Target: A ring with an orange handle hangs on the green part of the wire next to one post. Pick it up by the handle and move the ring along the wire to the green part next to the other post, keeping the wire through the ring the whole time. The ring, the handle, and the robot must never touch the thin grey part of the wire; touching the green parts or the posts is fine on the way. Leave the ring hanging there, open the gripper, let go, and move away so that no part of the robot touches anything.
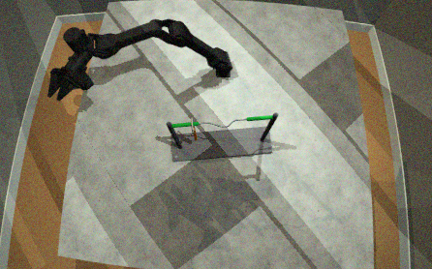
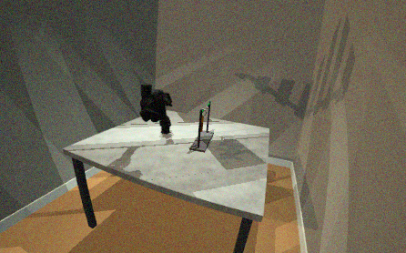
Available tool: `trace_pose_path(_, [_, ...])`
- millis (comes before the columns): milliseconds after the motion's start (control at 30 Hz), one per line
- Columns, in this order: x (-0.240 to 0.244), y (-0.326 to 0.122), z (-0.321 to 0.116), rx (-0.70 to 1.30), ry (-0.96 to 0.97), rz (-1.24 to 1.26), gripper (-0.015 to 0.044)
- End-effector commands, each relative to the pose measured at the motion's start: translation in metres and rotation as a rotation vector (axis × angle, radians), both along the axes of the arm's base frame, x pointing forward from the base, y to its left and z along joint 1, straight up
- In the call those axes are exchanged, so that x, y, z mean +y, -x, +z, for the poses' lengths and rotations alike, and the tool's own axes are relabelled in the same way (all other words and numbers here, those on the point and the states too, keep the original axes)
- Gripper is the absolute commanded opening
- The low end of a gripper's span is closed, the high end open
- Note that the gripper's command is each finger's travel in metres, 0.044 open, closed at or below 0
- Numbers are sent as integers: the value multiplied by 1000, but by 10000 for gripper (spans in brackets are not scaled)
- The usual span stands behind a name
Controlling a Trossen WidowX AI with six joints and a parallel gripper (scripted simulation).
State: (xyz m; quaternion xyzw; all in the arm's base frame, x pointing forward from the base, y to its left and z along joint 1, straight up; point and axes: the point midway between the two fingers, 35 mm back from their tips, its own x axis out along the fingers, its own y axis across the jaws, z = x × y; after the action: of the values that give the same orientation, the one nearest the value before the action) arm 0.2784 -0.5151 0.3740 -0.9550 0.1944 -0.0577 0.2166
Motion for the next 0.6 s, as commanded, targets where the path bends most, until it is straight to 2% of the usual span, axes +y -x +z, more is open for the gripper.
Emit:
trace_pose_path(0, [0, 0, 0, -1, -3, 1, 374])
trace_pose_path(267, [16, -14, -33, -60, -188, 57, 164])
trace_pose_path(567, [49, -31, -84, -133, -478, 136, 160])
